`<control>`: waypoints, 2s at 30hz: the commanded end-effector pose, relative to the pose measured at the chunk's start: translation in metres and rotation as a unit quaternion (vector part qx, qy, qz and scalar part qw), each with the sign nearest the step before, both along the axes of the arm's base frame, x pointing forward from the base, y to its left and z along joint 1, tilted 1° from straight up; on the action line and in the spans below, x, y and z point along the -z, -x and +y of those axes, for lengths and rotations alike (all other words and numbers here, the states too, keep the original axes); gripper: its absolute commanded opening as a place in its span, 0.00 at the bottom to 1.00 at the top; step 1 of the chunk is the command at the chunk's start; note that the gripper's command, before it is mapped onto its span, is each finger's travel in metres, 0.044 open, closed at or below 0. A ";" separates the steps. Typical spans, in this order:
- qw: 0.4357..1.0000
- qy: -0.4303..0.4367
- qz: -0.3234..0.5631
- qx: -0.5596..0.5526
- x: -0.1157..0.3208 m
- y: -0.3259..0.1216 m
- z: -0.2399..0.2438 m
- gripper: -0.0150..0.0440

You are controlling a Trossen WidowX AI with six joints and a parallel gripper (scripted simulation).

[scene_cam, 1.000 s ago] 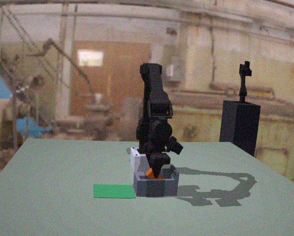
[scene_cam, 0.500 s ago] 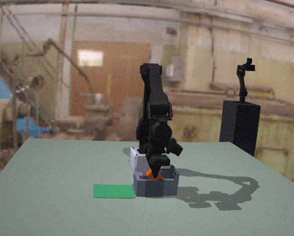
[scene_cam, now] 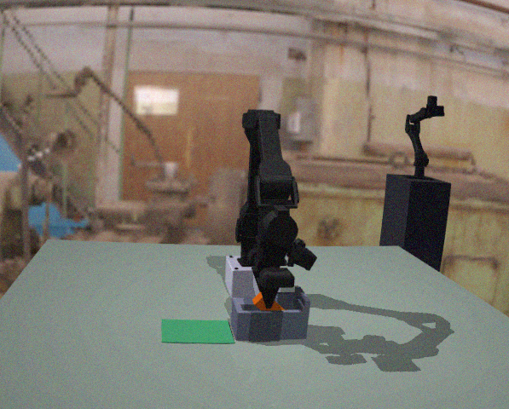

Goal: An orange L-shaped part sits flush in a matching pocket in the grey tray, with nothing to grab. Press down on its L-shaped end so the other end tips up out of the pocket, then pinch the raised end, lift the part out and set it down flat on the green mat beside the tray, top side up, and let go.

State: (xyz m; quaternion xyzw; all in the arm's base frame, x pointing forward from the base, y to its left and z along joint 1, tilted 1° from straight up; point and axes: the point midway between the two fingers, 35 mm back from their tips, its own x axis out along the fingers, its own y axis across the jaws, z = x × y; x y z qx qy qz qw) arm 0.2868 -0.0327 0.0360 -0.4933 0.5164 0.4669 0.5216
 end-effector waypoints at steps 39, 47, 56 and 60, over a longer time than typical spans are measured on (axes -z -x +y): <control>1.000 0.002 0.001 -0.002 -0.063 0.002 0.001 0.25; 1.000 0.002 0.001 -0.002 -0.076 0.002 0.001 0.25; 1.000 0.002 0.001 -0.002 -0.087 0.003 0.002 0.25; 1.000 0.002 0.001 -0.002 -0.087 0.003 0.002 0.25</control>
